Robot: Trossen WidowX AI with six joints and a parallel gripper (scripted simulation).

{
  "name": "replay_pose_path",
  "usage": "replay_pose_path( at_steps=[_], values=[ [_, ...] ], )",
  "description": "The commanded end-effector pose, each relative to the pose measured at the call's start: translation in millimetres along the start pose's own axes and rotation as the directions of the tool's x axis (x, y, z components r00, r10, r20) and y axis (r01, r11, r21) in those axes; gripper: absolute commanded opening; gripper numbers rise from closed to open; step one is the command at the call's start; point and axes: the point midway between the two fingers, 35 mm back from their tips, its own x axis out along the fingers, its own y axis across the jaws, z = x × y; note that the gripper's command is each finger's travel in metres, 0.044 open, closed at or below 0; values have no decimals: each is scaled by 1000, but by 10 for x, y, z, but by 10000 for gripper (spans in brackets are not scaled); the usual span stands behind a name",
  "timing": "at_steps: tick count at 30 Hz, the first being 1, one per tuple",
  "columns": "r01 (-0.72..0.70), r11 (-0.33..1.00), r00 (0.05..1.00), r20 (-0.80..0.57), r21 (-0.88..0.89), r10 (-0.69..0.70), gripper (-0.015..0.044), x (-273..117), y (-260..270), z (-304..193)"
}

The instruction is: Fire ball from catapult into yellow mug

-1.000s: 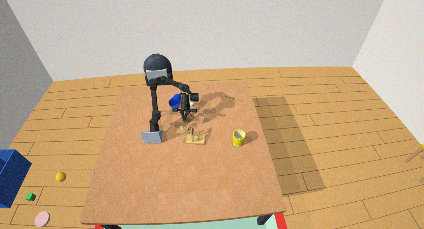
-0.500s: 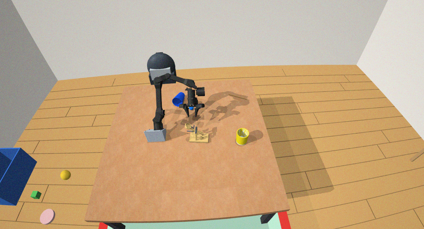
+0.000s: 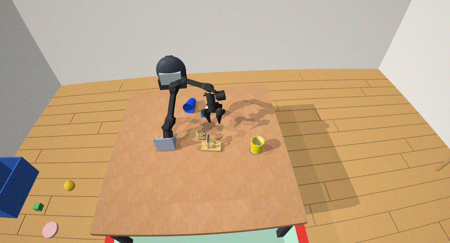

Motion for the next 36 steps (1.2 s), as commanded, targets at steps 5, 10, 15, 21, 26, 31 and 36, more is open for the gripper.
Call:
replay_pose_path(
  at_steps=[5, 10, 15, 21, 26, 31, 36],
  values=[
    [-15, 971, 993, 114, 238, -13, 440, -4, -441, 154],
    [-47, 924, 982, 189, 380, -28, 440, -12, -735, 226],
    [-94, 859, 964, 260, 503, -47, 440, -20, -1029, 268],
    [-167, 764, 937, 341, 624, -75, 440, -30, -1379, 278],
    [-243, 666, 906, 409, 706, -103, 440, -48, -1686, 254],
    [-329, 558, 870, 474, 761, -133, 440, -66, -1988, 196],
    [-409, 465, 833, 529, 785, -161, 440, -73, -2245, 109]
  ],
)
